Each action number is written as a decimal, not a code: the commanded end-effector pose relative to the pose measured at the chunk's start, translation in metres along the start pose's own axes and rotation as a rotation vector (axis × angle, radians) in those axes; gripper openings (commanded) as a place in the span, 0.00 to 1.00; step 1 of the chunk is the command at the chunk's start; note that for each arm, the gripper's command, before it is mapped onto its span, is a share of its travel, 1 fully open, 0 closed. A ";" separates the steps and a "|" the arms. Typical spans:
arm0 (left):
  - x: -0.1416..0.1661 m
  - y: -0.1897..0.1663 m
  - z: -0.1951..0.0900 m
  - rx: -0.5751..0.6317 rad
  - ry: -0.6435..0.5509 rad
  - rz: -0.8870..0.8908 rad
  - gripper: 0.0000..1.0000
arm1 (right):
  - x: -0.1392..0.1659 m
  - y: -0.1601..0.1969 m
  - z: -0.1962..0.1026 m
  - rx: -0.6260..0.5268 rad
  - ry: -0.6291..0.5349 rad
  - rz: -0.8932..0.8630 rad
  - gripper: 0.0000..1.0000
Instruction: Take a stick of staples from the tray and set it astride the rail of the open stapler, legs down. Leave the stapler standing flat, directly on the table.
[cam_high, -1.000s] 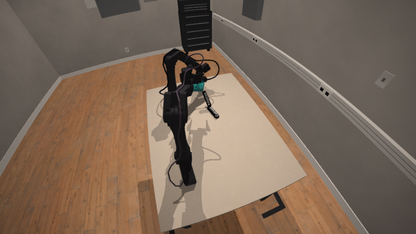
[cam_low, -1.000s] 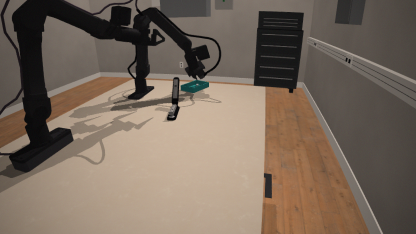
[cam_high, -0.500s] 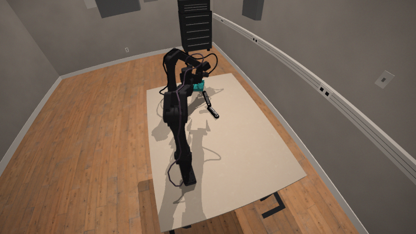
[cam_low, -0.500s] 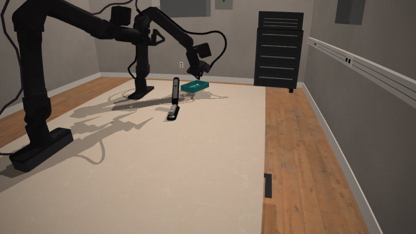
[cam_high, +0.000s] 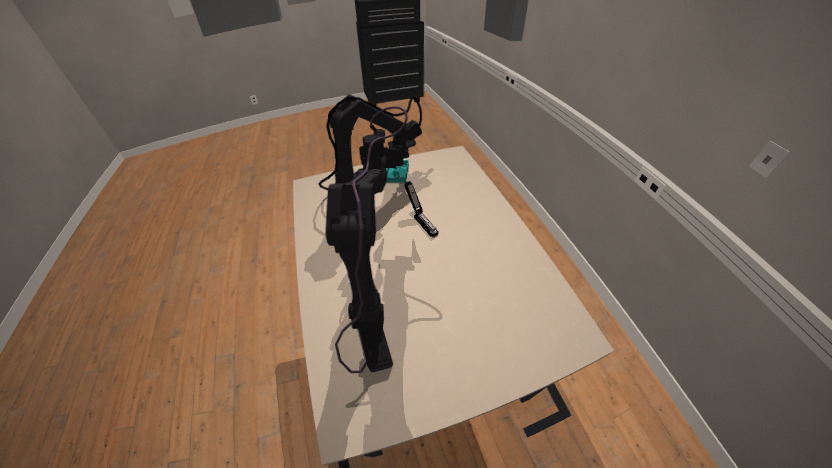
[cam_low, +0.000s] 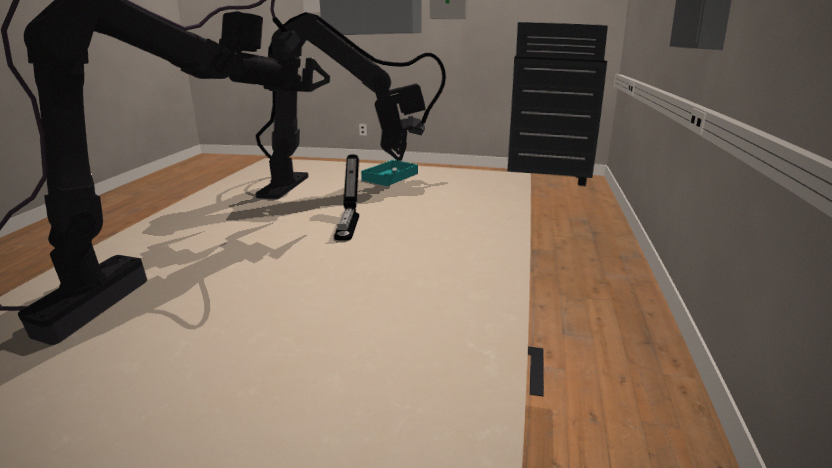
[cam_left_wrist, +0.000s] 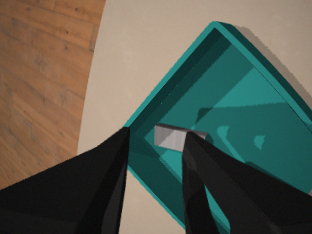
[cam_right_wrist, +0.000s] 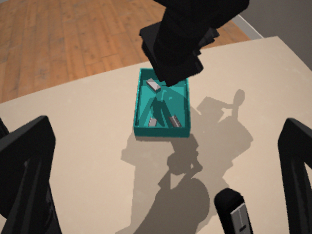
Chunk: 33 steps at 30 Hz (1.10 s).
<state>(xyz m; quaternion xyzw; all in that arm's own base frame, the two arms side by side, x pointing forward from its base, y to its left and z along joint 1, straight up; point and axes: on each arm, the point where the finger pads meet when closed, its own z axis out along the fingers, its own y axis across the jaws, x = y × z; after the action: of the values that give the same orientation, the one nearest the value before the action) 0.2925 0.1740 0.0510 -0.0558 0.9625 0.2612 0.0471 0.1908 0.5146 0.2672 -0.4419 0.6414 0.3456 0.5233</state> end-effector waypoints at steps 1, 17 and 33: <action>-0.007 0.005 -0.006 0.023 0.019 -0.245 0.27 | -0.012 0.000 -0.005 0.001 -0.028 -0.002 1.00; -0.009 0.001 -0.009 0.086 0.082 -0.833 0.27 | -0.012 0.000 -0.005 0.001 -0.028 -0.002 1.00; -0.010 -0.003 -0.014 0.116 0.189 -1.423 0.27 | -0.012 0.000 -0.005 0.001 -0.028 -0.002 1.00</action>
<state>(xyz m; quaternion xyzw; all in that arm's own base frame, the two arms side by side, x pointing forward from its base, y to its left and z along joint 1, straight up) 0.2974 0.1623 0.0535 -0.6108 0.7720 0.1264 0.1221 0.1908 0.5146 0.2672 -0.4419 0.6414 0.3456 0.5233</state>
